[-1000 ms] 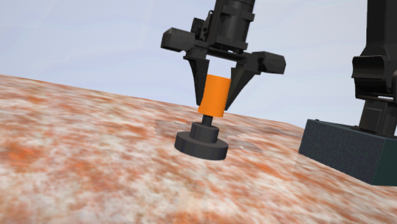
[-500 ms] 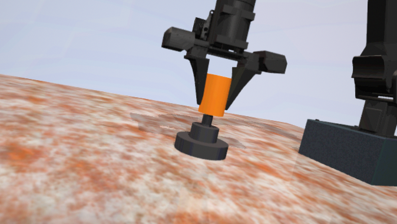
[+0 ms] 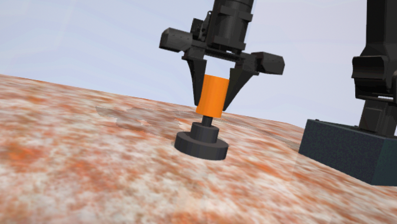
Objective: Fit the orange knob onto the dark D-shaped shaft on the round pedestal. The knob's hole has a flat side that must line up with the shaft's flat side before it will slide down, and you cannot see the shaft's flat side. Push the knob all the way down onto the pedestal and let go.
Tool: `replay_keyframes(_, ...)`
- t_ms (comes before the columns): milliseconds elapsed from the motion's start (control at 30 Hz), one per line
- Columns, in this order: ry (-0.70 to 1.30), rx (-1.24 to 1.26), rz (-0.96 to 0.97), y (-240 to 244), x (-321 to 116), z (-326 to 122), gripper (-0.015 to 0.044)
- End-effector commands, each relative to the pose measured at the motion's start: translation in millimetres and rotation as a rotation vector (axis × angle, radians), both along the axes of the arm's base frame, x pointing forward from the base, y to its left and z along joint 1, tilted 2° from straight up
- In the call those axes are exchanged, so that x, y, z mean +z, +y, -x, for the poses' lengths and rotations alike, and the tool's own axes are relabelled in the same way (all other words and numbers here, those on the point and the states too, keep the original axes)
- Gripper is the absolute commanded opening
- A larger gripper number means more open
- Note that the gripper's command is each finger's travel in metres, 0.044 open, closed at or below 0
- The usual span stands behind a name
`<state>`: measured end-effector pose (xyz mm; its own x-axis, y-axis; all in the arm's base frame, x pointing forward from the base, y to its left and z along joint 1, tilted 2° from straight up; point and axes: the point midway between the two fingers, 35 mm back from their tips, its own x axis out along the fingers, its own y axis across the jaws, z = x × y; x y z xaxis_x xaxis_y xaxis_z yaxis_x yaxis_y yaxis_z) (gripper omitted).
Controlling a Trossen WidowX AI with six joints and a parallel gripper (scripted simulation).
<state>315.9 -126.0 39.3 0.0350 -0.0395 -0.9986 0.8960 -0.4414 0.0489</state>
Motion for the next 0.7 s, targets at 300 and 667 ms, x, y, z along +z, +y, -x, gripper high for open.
replay_keyframes(300, -0.008, -0.028, -0.001, 0.3, 4.6, -0.7, 0.0000)
replay_keyframes(667, -0.015, -0.212, -0.008, 1.2, 1.3, 2.6, 0.0000)
